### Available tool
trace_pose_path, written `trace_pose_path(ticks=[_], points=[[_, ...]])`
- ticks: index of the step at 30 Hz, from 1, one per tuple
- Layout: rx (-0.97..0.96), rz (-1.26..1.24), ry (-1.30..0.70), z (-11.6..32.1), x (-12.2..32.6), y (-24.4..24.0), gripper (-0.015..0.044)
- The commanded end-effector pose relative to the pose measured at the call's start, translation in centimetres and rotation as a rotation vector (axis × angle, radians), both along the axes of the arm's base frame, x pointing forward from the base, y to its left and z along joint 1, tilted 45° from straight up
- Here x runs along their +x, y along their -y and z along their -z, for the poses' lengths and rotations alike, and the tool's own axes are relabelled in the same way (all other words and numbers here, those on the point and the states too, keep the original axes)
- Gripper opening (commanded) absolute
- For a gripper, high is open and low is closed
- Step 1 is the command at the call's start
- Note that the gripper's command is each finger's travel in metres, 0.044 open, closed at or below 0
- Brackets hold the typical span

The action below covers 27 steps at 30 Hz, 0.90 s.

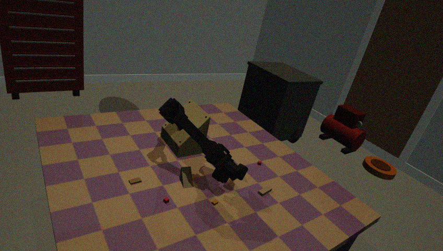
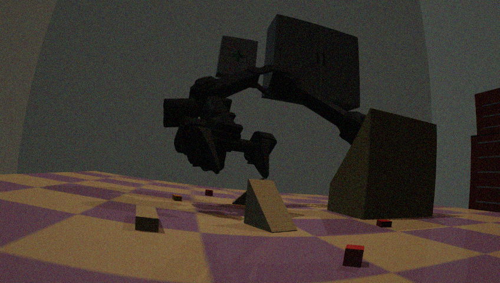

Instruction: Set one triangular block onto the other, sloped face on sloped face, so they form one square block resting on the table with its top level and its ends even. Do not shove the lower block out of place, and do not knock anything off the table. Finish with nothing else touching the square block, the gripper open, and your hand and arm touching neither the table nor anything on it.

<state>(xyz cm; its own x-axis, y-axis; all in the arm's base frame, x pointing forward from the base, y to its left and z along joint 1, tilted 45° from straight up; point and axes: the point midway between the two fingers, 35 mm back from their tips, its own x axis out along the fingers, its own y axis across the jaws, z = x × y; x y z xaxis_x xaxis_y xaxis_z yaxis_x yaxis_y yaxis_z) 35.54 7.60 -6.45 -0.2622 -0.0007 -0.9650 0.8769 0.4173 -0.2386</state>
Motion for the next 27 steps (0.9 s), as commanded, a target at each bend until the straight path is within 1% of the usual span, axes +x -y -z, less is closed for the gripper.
trace_pose_path(ticks=[1,27], points=[[0.004,0.007,-0.003,0.7,-0.2,-0.1,0.0440],[0.004,0.007,-0.004,4.8,-1.2,-0.2,0.0440]])
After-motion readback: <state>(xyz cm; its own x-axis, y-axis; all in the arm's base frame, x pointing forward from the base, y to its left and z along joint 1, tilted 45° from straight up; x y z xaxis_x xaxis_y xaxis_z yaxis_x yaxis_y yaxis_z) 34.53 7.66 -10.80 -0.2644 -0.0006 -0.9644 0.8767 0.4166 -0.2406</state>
